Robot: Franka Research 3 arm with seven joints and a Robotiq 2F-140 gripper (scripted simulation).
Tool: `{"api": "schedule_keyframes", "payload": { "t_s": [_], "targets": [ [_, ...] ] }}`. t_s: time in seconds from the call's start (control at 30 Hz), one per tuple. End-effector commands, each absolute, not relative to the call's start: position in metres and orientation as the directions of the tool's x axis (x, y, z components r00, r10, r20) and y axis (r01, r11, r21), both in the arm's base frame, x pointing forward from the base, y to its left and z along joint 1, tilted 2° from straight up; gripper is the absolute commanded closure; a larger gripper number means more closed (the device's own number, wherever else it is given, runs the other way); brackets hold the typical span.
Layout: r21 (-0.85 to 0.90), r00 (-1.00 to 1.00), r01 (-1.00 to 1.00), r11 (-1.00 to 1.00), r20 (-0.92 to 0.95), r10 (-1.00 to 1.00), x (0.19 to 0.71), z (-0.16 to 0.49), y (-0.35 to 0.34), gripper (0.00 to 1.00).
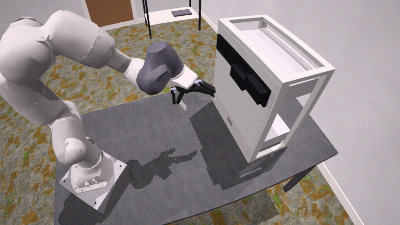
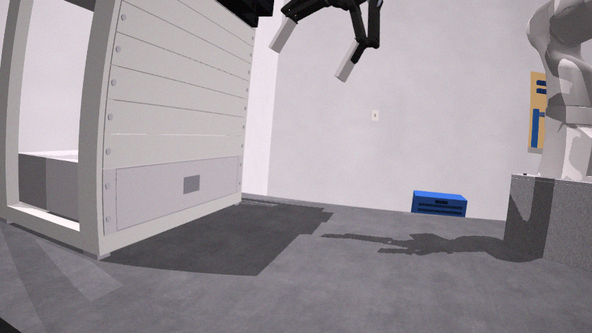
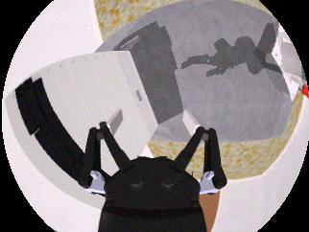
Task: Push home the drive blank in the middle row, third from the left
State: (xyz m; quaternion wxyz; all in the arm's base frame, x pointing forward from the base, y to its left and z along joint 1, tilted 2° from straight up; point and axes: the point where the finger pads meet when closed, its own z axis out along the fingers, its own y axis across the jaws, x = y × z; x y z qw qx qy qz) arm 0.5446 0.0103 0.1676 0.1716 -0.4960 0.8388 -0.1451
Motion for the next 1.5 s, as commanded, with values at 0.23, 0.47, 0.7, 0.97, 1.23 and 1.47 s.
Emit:
{"api": "schedule_keyframes", "payload": {
  "t_s": [0.23,0.47,0.7,0.97,1.23,1.47],
  "targets": [
    [-0.615,-0.266,-0.743,0.265,-0.092,-0.960,0.576,0.244,0.005,0.00],
    [-0.699,-0.198,-0.696,0.163,-0.032,-0.980,0.586,0.283,0.002,0.00],
    [-0.794,-0.117,-0.608,-0.005,0.096,-0.988,0.595,0.340,0.000,0.00],
    [-0.837,-0.069,-0.520,-0.172,0.242,-0.968,0.597,0.386,-0.001,0.00],
    [-0.825,-0.042,-0.416,-0.382,0.438,-0.898,0.595,0.436,0.003,0.00],
    [-0.785,-0.041,-0.361,-0.503,0.553,-0.832,0.592,0.460,0.006,0.00]
  ]
}}
